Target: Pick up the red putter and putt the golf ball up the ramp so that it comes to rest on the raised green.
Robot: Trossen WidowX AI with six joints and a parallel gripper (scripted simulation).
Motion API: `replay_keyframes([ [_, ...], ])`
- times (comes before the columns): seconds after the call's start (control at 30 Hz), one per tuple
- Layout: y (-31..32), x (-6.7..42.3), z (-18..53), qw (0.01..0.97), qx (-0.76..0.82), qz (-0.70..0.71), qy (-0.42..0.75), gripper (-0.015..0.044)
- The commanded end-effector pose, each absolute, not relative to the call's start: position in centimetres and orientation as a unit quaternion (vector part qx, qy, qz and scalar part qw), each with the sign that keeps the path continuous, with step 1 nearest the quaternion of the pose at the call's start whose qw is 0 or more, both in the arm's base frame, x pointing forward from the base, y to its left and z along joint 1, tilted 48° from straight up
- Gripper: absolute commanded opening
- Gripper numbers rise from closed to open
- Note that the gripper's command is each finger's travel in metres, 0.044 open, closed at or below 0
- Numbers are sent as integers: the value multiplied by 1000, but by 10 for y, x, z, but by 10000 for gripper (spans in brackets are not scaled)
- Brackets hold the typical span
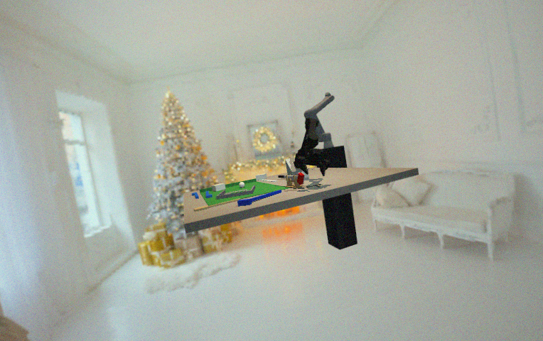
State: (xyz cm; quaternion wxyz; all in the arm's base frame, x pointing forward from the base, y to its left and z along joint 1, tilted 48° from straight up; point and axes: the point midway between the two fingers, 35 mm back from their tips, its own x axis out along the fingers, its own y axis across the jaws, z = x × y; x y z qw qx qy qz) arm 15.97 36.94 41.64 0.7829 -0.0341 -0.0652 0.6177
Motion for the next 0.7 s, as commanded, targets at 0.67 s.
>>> replay_keyframes([
  [0.67,198,298,225,725,-349,578,133,440],
])
